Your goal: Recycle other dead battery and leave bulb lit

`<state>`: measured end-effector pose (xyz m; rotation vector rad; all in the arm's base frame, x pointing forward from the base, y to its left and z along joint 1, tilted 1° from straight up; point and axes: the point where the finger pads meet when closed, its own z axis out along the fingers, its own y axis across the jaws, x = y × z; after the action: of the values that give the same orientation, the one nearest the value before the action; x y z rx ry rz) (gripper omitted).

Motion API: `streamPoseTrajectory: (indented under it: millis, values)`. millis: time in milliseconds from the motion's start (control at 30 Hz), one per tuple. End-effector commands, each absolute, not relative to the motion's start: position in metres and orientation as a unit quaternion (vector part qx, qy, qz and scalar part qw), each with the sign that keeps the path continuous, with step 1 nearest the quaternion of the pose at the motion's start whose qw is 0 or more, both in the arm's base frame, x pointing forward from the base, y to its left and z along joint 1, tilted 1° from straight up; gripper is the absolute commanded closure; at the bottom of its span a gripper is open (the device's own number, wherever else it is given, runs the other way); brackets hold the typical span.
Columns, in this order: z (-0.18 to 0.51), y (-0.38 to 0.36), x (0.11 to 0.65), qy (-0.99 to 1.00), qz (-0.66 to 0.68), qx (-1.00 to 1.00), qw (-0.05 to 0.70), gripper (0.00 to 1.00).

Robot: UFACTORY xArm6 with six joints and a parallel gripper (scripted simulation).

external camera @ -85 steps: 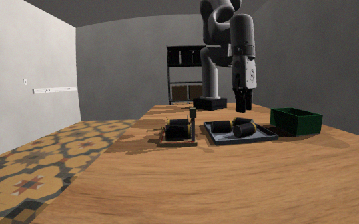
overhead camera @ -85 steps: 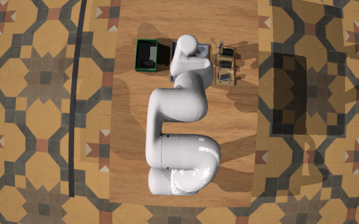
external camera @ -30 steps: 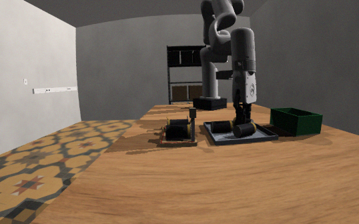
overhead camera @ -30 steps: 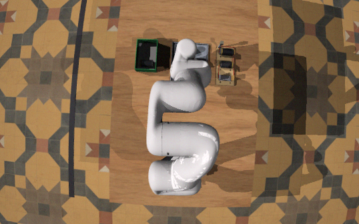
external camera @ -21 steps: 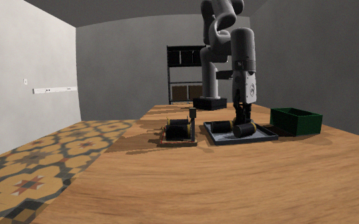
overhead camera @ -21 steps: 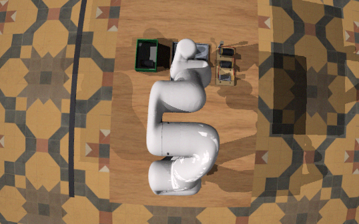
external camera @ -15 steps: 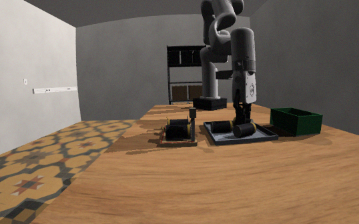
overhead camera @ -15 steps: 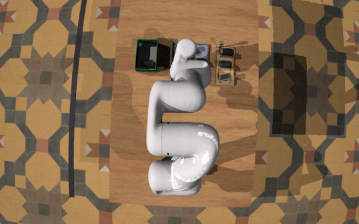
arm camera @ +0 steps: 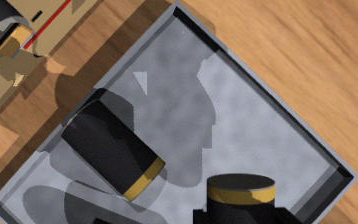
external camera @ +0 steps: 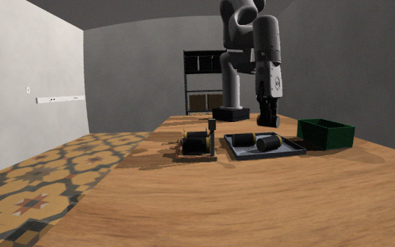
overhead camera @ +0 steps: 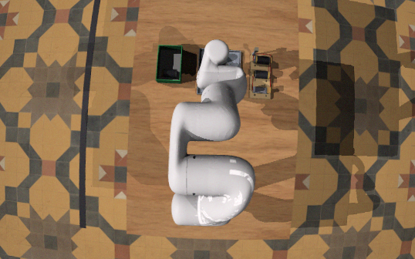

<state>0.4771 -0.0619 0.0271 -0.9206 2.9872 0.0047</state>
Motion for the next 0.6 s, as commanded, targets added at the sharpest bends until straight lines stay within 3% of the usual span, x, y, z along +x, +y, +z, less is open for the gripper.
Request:
streamPoseTrajectory:
  millis: [0, 200, 400, 567]
  values:
    - [0.028, -0.062, 0.477, 0.956, 0.002, -0.294, 0.008, 0.72]
    - [0.033, -0.062, 0.477, 0.956, 0.002, -0.294, 0.008, 0.72]
    - [0.102, -0.063, 0.476, 0.956, 0.002, -0.294, 0.008, 0.72]
    - [0.107, -0.063, 0.476, 0.956, 0.002, -0.294, 0.008, 0.72]
